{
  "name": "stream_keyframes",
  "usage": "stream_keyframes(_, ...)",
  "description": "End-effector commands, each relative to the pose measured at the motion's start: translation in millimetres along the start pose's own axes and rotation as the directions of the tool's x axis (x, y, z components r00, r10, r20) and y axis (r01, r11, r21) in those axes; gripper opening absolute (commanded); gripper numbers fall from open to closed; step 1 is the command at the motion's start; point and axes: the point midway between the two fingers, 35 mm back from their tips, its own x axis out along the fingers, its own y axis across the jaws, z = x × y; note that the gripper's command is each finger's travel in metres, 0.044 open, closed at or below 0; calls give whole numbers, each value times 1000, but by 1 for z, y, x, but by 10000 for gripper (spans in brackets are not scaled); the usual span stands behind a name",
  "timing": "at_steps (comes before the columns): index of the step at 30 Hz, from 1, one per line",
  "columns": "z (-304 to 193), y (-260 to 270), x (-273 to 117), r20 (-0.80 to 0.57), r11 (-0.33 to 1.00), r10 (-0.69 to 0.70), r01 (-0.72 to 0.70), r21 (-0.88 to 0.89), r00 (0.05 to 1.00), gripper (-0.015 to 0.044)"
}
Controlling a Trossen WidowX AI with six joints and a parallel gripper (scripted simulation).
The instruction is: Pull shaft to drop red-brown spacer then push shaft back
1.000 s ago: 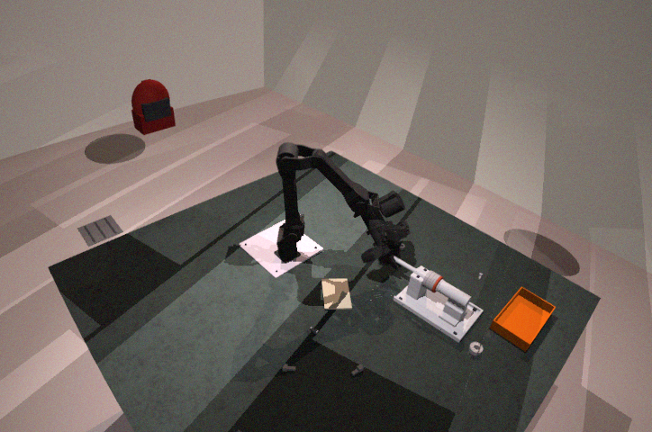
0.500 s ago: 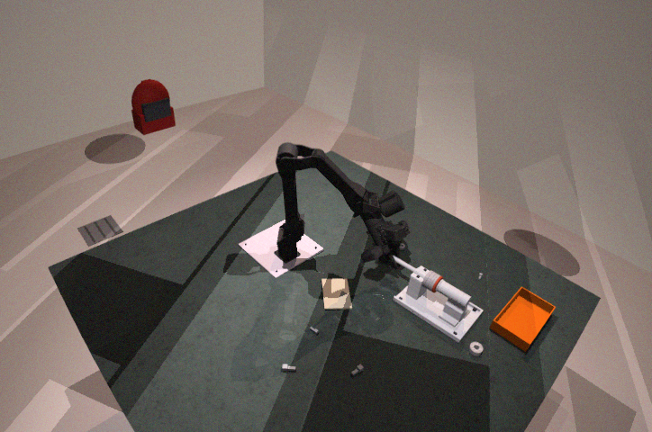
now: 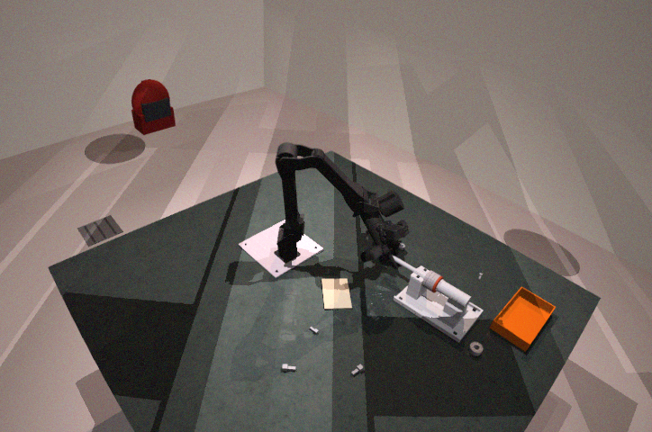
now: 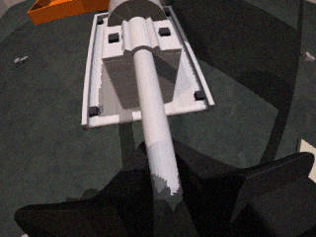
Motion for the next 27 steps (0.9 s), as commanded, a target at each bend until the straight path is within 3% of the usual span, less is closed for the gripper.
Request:
stream_keyframes(1, 0, 0, -1, 1, 1000, -2, 2, 3, 1000, 0)
stream_keyframes(27, -2, 0, -2, 0, 1000, -2, 2, 3, 1000, 0)
